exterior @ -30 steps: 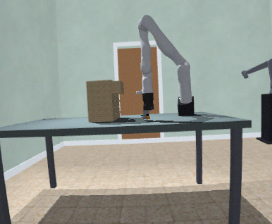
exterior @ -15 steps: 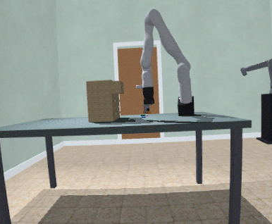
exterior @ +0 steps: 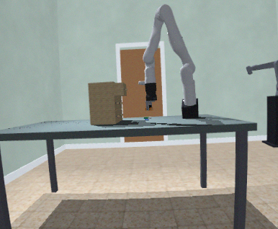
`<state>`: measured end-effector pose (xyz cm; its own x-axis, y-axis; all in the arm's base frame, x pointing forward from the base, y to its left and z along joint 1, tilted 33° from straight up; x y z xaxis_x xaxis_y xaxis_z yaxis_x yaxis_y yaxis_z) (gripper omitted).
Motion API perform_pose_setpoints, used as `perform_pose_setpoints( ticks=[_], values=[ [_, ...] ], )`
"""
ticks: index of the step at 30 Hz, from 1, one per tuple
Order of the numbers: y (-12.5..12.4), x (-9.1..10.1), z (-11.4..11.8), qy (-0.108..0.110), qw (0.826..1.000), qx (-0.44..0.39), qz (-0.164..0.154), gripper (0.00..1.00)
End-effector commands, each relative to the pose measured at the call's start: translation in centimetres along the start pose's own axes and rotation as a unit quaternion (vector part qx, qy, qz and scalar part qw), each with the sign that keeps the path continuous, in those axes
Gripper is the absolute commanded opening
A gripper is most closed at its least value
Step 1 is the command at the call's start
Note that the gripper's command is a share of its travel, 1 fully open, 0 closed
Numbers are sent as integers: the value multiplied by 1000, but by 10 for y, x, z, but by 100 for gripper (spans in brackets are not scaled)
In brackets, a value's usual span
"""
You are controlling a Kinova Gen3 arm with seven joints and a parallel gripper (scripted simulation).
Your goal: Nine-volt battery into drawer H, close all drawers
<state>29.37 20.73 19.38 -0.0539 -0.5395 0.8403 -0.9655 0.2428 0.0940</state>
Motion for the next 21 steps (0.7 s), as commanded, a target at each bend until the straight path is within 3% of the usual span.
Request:
perform_pose_setpoints(
  ticks=[1, 21],
  values=[
    [-6, 9, 2, 0, 1000, -4, 11, 51],
    [-6, 11, 2, 0, 1000, -4, 11, 51]
  ],
)
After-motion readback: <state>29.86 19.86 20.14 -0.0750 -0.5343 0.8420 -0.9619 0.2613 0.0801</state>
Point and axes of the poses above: the point where the finger pads meet when closed, its own x axis back along the fingers, its own z axis across the jaws, y = z × x, the point moved 5 cm from there along x, back along the fingers, and after that the axes turned 15 degrees about x, right-handed, at the moved point
